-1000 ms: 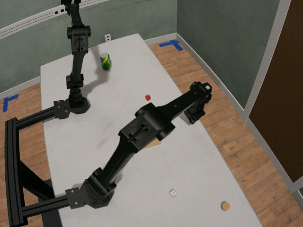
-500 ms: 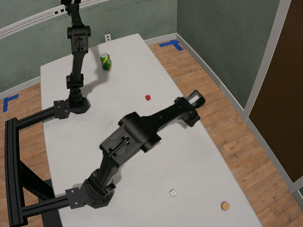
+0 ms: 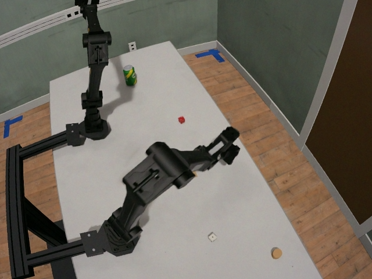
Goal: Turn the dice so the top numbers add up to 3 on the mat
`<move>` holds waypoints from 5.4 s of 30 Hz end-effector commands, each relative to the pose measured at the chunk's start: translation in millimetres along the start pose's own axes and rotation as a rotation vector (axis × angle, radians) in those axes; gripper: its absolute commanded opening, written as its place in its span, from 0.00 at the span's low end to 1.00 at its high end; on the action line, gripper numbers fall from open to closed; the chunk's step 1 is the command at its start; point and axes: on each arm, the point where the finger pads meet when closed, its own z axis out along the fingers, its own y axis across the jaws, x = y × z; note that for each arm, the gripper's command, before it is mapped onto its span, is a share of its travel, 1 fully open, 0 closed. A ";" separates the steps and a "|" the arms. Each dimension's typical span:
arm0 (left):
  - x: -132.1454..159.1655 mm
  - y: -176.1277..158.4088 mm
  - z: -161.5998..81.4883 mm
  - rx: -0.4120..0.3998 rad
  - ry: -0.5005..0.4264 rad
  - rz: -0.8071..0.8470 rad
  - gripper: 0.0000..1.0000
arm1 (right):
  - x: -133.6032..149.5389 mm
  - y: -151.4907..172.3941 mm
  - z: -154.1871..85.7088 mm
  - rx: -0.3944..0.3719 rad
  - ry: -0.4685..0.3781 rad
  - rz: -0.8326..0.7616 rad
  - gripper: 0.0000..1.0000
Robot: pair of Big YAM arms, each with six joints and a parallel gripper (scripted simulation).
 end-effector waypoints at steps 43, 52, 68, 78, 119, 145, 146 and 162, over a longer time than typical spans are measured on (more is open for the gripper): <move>-4.6 6.3 -5.3 -0.016 -0.004 0.017 1.00 | 31.8 -11.3 48.2 0.024 -0.181 -0.016 0.20; -4.6 6.3 -5.3 -0.016 -0.004 0.017 1.00 | 36.7 -11.0 48.9 0.023 -0.176 -0.016 0.20; -4.6 6.3 -5.3 -0.016 -0.004 0.017 1.00 | 35.9 -11.2 49.6 0.024 -0.179 -0.016 0.20; -4.6 6.3 -5.3 -0.016 -0.004 0.017 1.00 | 39.1 -11.3 52.9 0.024 -0.180 -0.016 0.20; -4.6 6.3 -5.3 -0.016 -0.004 0.017 1.00 | 43.0 -11.5 54.5 0.024 -0.179 -0.016 0.39; -4.6 6.3 -5.3 -0.016 -0.004 0.017 1.00 | 43.0 -11.5 54.5 0.024 -0.179 -0.016 0.39; -4.6 6.3 -5.3 -0.016 -0.004 0.017 1.00 | 43.0 -11.5 54.5 0.024 -0.179 -0.016 0.39; -4.6 6.3 -5.3 -0.016 -0.004 0.017 1.00 | 42.7 -12.5 36.6 0.023 -0.180 -0.015 0.39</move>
